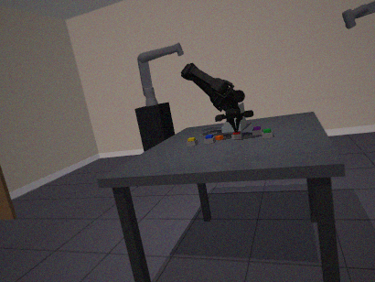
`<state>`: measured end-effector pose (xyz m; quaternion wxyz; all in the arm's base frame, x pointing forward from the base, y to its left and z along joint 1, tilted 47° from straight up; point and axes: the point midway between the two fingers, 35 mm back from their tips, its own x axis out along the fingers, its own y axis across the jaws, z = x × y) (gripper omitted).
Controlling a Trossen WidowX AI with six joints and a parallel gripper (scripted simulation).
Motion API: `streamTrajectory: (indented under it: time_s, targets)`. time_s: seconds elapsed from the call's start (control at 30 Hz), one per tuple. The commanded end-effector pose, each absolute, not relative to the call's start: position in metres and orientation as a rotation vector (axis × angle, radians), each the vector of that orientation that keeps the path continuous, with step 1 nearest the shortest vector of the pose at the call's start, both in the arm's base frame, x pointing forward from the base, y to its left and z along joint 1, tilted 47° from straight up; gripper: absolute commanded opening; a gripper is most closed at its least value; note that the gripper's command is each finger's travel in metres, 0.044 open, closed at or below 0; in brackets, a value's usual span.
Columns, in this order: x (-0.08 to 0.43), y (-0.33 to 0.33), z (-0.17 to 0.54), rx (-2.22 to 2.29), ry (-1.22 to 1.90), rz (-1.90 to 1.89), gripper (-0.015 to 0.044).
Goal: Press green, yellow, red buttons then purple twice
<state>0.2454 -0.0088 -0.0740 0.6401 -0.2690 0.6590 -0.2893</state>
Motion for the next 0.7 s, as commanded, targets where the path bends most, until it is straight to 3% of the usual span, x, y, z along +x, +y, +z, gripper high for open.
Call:
streamTrajectory:
  time_s: [0.0,0.4,0.53,0.67]
  targets:
    - [0.246,0.007,-0.059,-0.615,1.504,-0.656,0.002]
    - [0.248,0.06,-0.009,-0.615,1.507,-0.655,0.002]
    - [0.247,0.063,-0.011,-0.615,1.507,-0.654,0.002]
    - [0.223,0.106,-0.05,-0.608,1.51,-0.643,0.002]
